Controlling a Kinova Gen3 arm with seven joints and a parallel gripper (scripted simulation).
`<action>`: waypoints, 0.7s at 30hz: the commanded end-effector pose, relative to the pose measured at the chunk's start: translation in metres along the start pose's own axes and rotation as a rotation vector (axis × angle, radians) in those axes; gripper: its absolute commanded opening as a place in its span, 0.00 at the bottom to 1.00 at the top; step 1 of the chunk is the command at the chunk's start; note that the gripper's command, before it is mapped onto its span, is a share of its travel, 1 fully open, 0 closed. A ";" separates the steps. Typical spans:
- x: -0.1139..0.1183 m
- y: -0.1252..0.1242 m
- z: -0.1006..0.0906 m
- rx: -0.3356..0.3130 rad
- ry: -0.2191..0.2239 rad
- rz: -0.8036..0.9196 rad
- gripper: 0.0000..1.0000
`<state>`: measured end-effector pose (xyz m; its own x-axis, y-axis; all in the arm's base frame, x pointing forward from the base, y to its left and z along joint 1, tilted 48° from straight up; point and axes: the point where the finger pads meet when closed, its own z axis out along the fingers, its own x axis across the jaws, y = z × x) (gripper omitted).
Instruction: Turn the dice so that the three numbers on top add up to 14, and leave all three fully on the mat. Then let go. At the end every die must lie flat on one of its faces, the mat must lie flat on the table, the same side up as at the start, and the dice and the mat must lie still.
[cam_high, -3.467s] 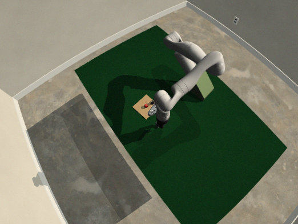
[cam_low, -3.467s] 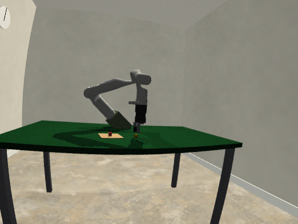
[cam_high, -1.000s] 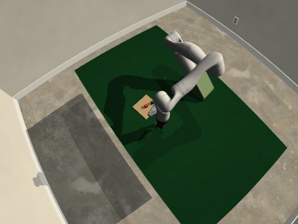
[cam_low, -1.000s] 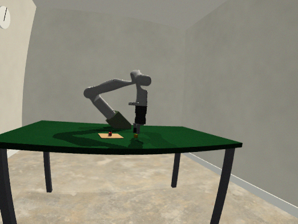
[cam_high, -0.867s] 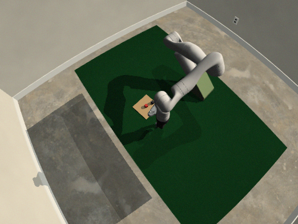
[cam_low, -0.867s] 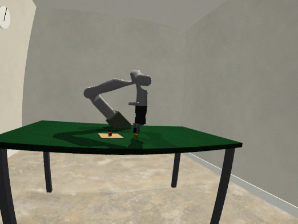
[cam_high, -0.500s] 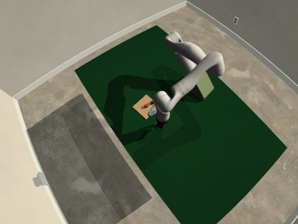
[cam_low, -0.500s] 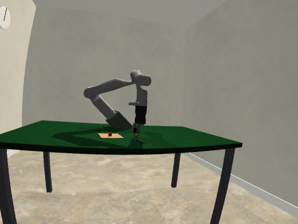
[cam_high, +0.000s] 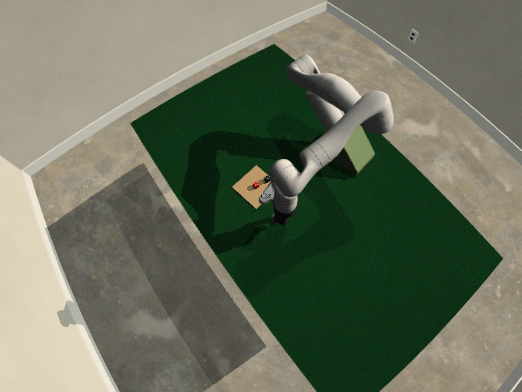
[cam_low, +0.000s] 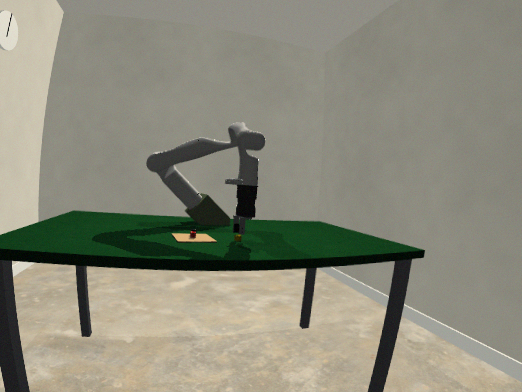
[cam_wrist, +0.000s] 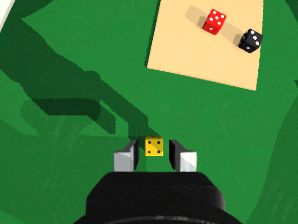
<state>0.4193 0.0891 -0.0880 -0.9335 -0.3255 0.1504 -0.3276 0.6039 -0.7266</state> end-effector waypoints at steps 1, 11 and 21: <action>-0.001 0.000 -0.001 -0.001 -0.002 0.000 0.70; -0.001 0.000 0.007 -0.001 -0.002 0.000 0.70; -0.001 0.000 0.019 -0.001 -0.002 0.000 0.70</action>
<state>0.4223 0.0770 -0.1008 -0.9328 -0.3280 0.1492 -0.3288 0.6054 -0.7248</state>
